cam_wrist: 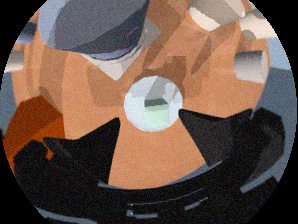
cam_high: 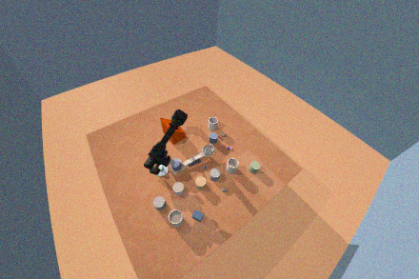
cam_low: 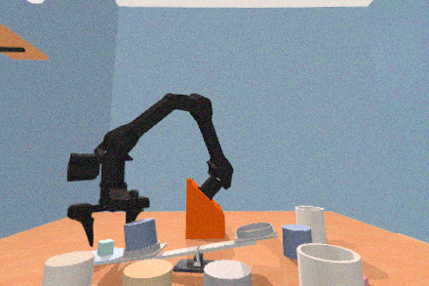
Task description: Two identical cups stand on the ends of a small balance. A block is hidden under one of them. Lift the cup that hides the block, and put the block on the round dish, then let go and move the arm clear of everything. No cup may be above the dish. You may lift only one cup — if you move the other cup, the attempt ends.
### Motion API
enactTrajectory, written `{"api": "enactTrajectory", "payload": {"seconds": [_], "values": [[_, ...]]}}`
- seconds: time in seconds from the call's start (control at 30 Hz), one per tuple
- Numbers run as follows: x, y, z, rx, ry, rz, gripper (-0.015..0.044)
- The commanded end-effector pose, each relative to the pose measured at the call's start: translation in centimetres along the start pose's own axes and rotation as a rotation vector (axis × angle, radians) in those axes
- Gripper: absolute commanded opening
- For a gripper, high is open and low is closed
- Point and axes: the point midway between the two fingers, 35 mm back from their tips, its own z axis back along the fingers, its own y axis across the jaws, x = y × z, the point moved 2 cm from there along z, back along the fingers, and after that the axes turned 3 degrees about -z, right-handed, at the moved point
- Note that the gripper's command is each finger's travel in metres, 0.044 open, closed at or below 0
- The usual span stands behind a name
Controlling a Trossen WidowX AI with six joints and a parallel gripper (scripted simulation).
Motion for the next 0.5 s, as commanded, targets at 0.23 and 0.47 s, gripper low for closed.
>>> {"api": "enactTrajectory", "payload": {"seconds": [0.23,0.47], "values": [[-0.1,-0.4,6.4,-0.041,-0.004,0.005,0.044],[-0.1,-0.1,8.7,-0.045,-0.007,0.003,0.044]]}}
